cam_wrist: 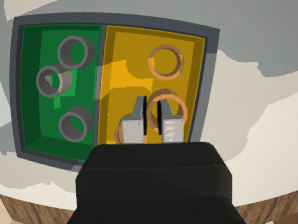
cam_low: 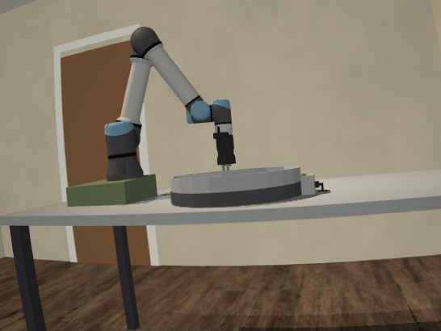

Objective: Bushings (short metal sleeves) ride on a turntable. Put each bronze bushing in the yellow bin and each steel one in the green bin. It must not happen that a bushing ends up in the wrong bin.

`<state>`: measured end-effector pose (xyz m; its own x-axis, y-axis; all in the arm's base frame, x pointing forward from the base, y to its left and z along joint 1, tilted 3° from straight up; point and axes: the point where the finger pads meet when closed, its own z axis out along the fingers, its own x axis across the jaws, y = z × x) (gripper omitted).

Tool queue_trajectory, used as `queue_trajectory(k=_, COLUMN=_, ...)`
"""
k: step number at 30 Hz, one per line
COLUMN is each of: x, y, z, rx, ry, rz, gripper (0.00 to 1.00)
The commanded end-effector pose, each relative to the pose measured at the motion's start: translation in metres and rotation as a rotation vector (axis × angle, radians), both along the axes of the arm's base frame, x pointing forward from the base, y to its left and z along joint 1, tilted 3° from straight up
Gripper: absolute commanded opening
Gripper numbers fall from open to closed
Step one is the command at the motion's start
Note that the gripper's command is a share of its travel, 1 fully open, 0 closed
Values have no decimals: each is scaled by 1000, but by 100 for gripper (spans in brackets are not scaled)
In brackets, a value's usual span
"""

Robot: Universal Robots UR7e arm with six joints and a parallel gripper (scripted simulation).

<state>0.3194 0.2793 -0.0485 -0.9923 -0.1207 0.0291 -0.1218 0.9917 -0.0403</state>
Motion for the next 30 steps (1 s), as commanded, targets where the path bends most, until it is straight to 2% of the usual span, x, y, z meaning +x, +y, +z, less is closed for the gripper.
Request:
queue_trajectory(k=1, x=0, y=0, z=-3, rx=1, ry=-1, rz=0, gripper=0)
queue_trajectory(k=30, x=0, y=0, z=-15, rx=1, ry=-1, rz=0, gripper=0)
